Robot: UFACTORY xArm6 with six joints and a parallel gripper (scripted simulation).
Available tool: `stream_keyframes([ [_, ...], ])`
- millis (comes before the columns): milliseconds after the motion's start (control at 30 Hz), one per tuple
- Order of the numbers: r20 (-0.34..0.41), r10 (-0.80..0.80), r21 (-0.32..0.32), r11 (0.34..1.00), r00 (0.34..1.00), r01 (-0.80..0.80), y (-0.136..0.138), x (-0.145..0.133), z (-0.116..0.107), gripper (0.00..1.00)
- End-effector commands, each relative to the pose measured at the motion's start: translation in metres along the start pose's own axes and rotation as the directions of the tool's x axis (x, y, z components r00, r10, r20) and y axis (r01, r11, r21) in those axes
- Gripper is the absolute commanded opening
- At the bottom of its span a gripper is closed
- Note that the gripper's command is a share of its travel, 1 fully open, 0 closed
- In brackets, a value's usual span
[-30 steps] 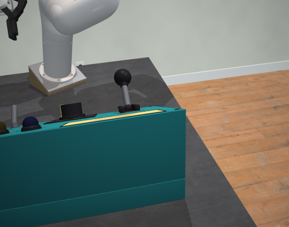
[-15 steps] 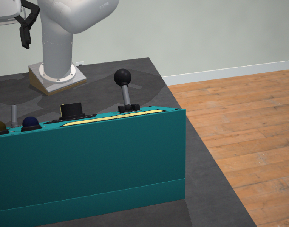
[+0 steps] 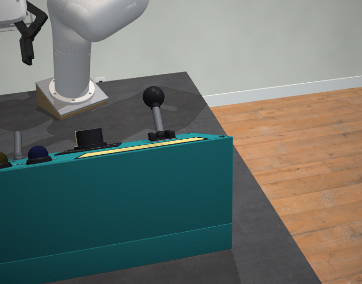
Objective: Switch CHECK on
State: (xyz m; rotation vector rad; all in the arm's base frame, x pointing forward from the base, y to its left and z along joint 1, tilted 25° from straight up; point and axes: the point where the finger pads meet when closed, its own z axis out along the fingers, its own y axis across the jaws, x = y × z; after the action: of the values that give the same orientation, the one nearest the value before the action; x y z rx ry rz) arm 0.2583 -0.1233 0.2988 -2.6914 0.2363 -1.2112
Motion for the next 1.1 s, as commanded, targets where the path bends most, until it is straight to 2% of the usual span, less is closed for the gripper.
stream_keyframes([
  [0, -0.002, -0.002, -0.001, 1.0, 1.0, 0.002, 0.0, 0.001, -0.001, 0.76],
  [667, 0.009, -0.002, 0.011, 1.0, 1.0, 0.002, 0.001, -0.003, 0.001, 0.76],
  [733, 0.046, -0.003, 0.078, 0.997, 0.999, 0.0, 0.003, -0.019, 0.005, 0.76],
  [800, 0.059, -0.006, 0.193, 0.981, 0.998, -0.006, 0.001, -0.038, 0.007, 0.76],
  [867, 0.059, -0.006, 0.193, 0.981, 0.998, -0.006, 0.001, -0.038, 0.007, 0.76],
  [933, 0.027, -0.004, 0.296, 0.955, 1.0, -0.004, -0.003, -0.048, 0.004, 0.76],
  [967, 0.009, -0.002, 0.325, 0.946, 1.0, -0.001, -0.004, -0.049, 0.002, 0.76],
  [1033, -0.001, -0.001, 0.341, 0.94, 1.0, 0.002, -0.005, -0.05, 0.001, 0.76],
  [1067, -0.001, -0.001, 0.341, 0.94, 1.0, 0.002, -0.005, -0.05, 0.001, 0.0],
])
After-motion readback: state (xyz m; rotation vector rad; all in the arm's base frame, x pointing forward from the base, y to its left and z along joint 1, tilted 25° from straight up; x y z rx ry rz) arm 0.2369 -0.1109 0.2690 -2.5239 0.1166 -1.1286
